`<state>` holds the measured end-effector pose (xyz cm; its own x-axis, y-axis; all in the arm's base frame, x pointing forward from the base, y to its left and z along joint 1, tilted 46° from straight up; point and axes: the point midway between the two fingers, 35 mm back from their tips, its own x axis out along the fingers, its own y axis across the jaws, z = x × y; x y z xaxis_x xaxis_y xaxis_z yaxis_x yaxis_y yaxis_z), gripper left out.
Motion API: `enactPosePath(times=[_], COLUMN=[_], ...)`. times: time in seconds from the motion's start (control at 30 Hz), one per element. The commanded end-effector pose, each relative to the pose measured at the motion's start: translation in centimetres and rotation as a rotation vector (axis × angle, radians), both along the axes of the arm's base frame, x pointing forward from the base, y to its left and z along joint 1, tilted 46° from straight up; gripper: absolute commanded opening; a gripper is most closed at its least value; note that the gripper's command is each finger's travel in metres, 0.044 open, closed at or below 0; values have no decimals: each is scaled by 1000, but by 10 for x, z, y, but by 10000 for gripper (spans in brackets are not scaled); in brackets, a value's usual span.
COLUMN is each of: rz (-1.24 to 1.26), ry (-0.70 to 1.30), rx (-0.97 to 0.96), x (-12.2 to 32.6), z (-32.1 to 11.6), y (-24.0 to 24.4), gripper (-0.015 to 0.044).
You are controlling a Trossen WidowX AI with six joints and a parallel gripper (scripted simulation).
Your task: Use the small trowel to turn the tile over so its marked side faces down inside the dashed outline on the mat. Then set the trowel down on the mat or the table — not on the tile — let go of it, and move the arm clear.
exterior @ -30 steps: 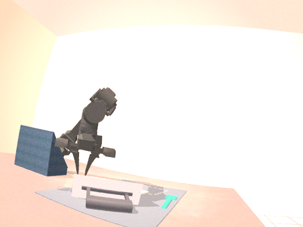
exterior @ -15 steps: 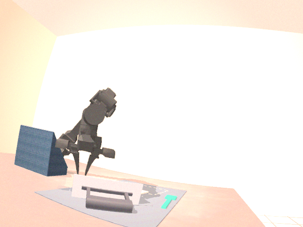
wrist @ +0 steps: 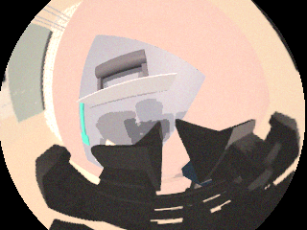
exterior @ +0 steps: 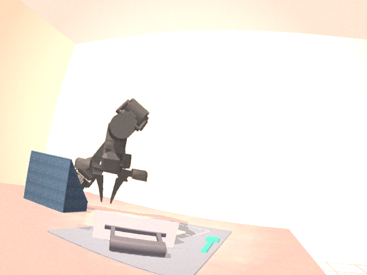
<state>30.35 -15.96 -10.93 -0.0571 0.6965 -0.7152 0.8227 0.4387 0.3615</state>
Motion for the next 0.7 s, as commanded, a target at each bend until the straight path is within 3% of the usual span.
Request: enactPosePath(times=[0.0, 0.07, 0.2, 0.6, 0.67], rz=[0, 0, 0, 0, 0], ry=[0, 0, 0, 0, 0], rx=[0, 0, 0, 0, 0], x=[0, 0, 0, 0, 0], z=[0, 0, 0, 0, 0], y=[0, 0, 0, 0, 0], gripper=[100, 100, 0, 0, 53])
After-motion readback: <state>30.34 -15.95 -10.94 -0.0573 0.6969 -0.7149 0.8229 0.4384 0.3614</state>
